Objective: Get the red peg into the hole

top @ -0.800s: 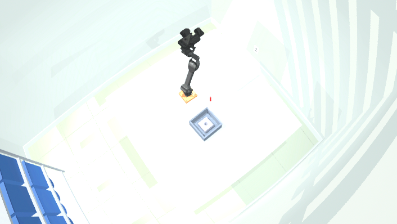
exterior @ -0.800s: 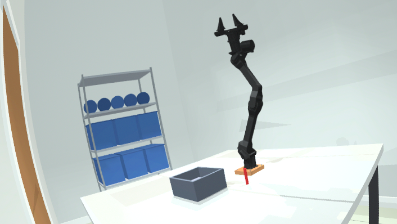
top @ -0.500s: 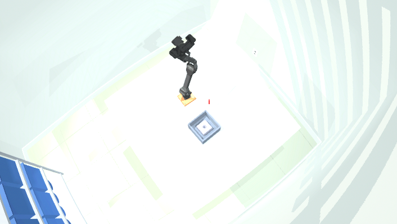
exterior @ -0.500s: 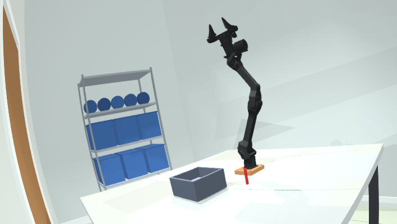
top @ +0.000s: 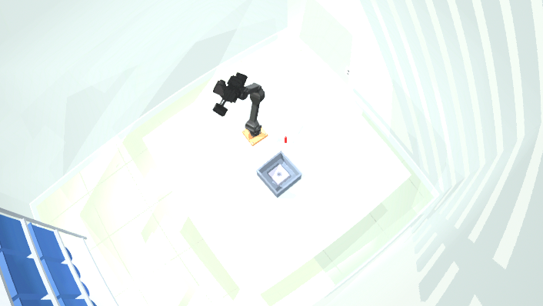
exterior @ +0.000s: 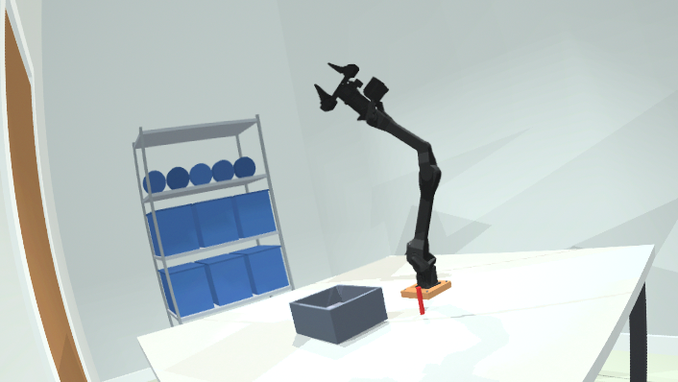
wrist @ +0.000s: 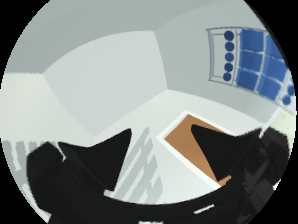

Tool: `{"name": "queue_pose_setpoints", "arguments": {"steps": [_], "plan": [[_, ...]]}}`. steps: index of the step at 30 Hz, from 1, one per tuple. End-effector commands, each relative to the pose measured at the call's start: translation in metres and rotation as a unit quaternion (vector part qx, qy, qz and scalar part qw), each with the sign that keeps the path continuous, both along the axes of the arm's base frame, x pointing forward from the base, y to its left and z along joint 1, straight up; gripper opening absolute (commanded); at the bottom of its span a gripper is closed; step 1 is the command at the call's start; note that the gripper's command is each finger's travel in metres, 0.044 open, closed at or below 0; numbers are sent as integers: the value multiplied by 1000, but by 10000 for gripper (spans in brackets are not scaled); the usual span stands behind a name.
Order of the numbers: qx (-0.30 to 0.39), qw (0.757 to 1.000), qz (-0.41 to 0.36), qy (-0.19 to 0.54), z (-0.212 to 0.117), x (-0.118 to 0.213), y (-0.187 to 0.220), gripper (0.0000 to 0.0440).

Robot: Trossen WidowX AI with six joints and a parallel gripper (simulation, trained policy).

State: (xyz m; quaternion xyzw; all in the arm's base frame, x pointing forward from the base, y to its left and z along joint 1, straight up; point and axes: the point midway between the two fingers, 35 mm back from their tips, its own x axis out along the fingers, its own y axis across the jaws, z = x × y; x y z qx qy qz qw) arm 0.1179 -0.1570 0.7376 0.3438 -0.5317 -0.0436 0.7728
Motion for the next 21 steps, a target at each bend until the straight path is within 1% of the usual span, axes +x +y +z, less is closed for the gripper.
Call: {"name": "queue_pose_setpoints", "arguments": {"steps": [1, 6, 11, 16, 21], "plan": [[46, 999, 3, 23, -20, 19, -24, 440], [120, 990, 12, 67, -58, 53, -57, 440], [189, 975, 21, 119, -102, 88, -79, 440], [248, 952, 29, 178, -149, 122, -90, 440], [298, 922, 37, 243, -198, 153, -90, 440]]}}
